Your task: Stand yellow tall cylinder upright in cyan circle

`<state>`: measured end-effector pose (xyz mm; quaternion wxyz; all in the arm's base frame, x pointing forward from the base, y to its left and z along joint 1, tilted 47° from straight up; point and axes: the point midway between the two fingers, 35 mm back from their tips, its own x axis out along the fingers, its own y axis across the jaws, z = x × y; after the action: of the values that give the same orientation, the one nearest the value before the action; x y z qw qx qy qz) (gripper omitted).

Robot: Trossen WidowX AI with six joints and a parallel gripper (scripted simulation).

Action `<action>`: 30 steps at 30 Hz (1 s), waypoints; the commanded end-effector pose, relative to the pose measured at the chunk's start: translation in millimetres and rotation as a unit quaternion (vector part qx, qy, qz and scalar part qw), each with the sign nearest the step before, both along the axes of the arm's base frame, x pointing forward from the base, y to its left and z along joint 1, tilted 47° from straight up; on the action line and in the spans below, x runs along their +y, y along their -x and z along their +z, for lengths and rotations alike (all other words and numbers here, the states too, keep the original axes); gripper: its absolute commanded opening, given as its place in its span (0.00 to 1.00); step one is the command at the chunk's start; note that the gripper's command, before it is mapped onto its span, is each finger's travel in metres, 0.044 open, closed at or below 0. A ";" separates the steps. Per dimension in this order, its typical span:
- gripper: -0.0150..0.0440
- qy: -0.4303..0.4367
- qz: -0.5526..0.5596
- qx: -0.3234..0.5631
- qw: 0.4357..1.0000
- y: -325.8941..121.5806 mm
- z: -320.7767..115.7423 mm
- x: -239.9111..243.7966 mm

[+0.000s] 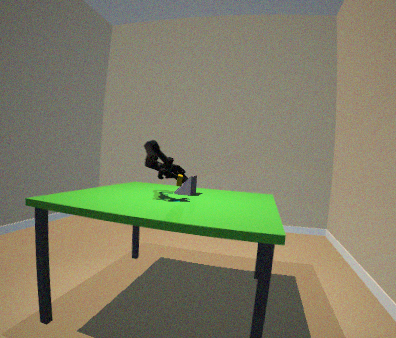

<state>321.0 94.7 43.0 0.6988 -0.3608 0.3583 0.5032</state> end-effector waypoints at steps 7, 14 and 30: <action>0.43 -0.028 0.014 -0.029 0.999 1.7 5.0 -2.2; 0.43 -0.045 0.023 -0.050 0.997 2.3 9.3 -3.2; 0.43 -0.078 0.045 -0.101 0.991 4.6 19.5 -6.0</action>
<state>318.3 89.8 61.2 0.7314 -0.3689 0.2428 0.5196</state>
